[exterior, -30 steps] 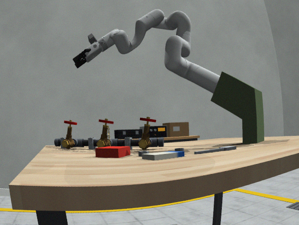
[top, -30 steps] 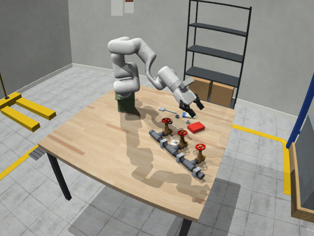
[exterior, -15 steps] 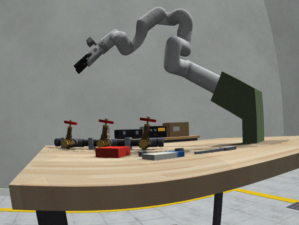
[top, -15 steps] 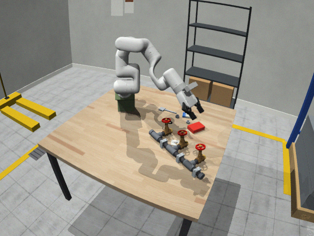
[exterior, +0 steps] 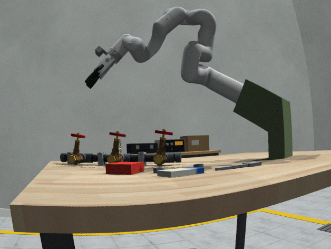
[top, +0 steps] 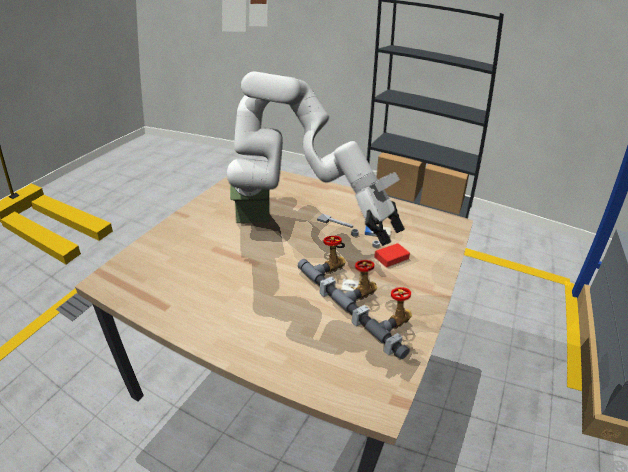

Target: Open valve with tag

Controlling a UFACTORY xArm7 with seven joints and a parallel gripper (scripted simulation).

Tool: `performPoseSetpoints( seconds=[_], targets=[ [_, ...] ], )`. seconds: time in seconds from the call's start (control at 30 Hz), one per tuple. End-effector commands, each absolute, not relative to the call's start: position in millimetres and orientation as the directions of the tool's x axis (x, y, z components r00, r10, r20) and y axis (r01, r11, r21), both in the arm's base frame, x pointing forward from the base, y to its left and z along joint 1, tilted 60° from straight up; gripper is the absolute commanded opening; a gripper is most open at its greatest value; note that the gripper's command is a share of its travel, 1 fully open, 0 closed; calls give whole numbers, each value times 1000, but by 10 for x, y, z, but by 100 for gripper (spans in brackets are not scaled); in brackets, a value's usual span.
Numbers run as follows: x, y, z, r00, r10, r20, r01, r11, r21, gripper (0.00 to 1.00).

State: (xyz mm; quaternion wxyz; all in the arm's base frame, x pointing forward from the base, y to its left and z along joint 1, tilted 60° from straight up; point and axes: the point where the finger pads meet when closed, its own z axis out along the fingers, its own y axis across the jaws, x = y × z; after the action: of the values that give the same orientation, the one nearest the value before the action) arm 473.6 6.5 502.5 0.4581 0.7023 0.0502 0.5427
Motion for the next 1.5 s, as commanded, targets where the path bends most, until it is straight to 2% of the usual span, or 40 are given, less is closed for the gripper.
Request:
performPoseSetpoints(
  seconds=[0.0, 1.47],
  targets=[
    [4775, 38, 4843, 444, 553, 705, -420, -567, 709, 100],
    [4621, -400, 3137, 779, 298, 552, -323, -564, 760, 100]
  ],
)
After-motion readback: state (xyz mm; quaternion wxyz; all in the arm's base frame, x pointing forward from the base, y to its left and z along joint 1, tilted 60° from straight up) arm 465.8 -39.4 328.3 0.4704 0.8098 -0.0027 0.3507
